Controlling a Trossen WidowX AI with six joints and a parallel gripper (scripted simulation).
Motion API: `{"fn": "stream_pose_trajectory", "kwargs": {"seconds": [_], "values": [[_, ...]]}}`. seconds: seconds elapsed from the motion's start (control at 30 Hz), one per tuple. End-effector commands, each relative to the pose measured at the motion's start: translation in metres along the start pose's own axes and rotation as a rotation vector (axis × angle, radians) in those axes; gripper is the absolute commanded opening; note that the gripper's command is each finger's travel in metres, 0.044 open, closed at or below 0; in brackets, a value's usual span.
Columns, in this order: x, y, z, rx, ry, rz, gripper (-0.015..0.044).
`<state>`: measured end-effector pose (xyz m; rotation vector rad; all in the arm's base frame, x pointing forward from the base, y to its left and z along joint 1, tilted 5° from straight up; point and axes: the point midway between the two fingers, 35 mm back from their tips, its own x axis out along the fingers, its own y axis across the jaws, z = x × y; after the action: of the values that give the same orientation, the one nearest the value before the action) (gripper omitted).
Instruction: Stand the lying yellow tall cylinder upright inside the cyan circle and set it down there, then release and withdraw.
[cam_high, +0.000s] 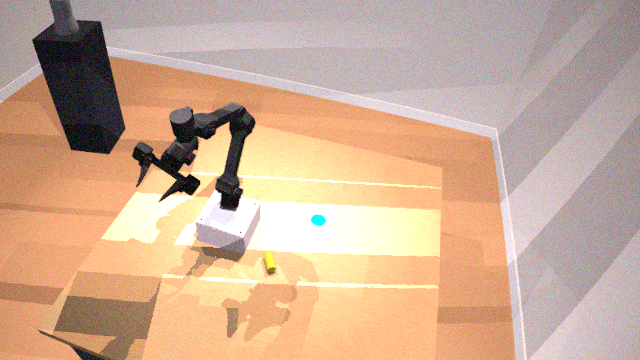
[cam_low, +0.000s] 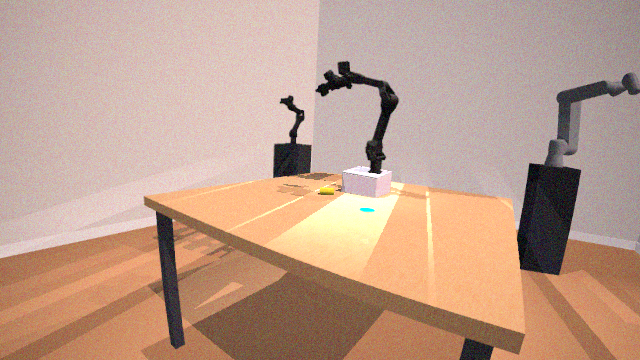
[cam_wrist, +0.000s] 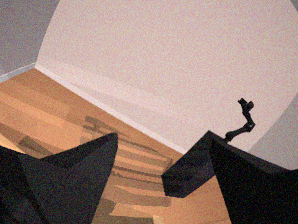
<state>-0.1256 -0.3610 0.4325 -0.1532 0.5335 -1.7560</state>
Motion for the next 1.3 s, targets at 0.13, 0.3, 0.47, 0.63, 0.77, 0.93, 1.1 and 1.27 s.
{"fn": "stream_pose_trajectory", "kwargs": {"seconds": [0.13, 0.3, 0.47, 0.63, 0.77, 0.93, 1.1, 1.27], "values": [[0.023, 0.084, -0.031, 0.103, 0.13, 0.22, 0.0309], [0.027, 0.134, -0.049, 0.146, 0.219, 0.339, 0.0309], [0.023, 0.184, -0.068, 0.175, 0.318, 0.447, 0.0309], [0.012, 0.231, -0.088, 0.19, 0.425, 0.545, 0.0309], [-0.001, 0.266, -0.106, 0.192, 0.516, 0.613, 0.0309], [-0.022, 0.306, -0.128, 0.181, 0.634, 0.684, 0.0309], [-0.048, 0.34, -0.152, 0.155, 0.756, 0.74, 0.0309], [-0.077, 0.368, -0.177, 0.115, 0.878, 0.778, 0.0309]]}}
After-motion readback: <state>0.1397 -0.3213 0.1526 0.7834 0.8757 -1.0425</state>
